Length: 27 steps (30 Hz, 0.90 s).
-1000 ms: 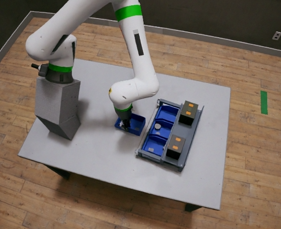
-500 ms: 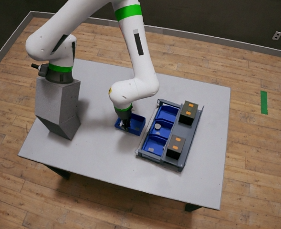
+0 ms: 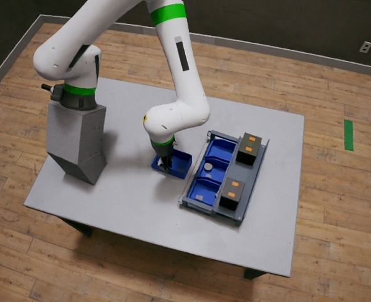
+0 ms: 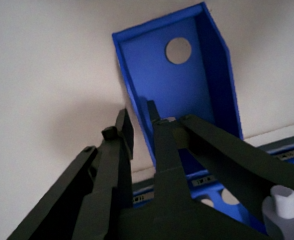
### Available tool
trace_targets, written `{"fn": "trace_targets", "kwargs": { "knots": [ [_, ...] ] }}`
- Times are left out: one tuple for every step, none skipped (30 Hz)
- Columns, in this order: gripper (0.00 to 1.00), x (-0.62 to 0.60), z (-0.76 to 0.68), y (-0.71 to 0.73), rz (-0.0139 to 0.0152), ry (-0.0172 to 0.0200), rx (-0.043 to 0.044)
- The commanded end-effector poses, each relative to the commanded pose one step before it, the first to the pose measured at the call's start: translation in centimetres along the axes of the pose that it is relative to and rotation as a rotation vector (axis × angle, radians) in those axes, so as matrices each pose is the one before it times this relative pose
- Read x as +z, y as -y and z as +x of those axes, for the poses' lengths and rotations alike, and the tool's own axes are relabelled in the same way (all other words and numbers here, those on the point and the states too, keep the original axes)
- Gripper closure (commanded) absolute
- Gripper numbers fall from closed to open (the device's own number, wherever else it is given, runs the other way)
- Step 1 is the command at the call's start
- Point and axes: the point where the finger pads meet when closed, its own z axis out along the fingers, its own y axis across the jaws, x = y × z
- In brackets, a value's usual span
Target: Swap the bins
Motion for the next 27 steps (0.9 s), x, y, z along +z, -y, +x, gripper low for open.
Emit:
{"fn": "trace_targets", "kwargs": {
  "knots": [
    [0.76,-0.325,-0.054,0.028,0.00056,0.00103,-0.00034],
    [0.76,-0.118,0.000,0.000,0.00001,0.00000,0.00000],
    [0.76,-0.123,0.000,0.000,0.00001,0.00000,0.00000],
    [0.76,0.000,0.000,0.000,0.00000,0.00000,0.00000],
    [0.76,0.000,0.000,0.000,0.00000,0.00000,0.00000],
    [0.76,-0.128,-0.001,0.000,-0.00001,0.00000,0.00000],
    [0.76,-0.133,0.000,0.000,0.00000,0.00000,0.00000],
    [0.76,-0.137,0.000,0.000,0.00001,0.00000,0.00000],
    [0.76,-0.142,0.000,0.000,0.00000,0.00000,0.00000],
    [0.76,-0.146,0.000,0.000,-0.00001,0.00000,0.00000],
    [0.76,-0.150,0.000,0.000,0.00000,0.00000,0.00000],
    [0.76,-0.154,0.000,0.000,0.00001,0.00000,0.00000],
    [0.76,-0.158,-0.001,0.000,-0.00001,0.00000,0.00000],
    [0.76,-0.162,0.000,0.000,0.00000,0.00000,0.00000],
    [0.76,-0.165,0.001,0.000,0.00001,0.00000,0.00000],
    [0.76,-0.169,-0.001,0.000,-0.00001,0.00000,-0.00001],
    [0.76,-0.171,0.000,0.000,0.00000,0.00000,0.00000],
    [0.76,-0.174,0.001,0.000,0.00001,0.00000,0.00000],
    [0.76,-0.177,-0.001,0.000,-0.00001,0.00000,0.00000],
    [0.76,-0.178,0.000,0.000,0.00000,0.00000,0.00000],
    [0.76,0.000,0.000,0.000,0.00000,0.00000,0.00000],
    [0.76,0.000,0.000,0.000,0.00000,0.00000,0.00000],
    [0.76,-0.180,0.000,0.000,0.00001,0.00000,0.00000],
    [0.76,-0.182,0.000,0.000,-0.00001,0.00000,0.00000],
    [0.76,-0.183,0.000,0.000,0.00001,0.00000,0.00000],
    [0.76,-0.185,0.000,0.000,0.00000,0.00000,0.00000],
    [0.76,-0.186,0.000,0.000,0.00000,0.00000,0.00000]
  ]
}}
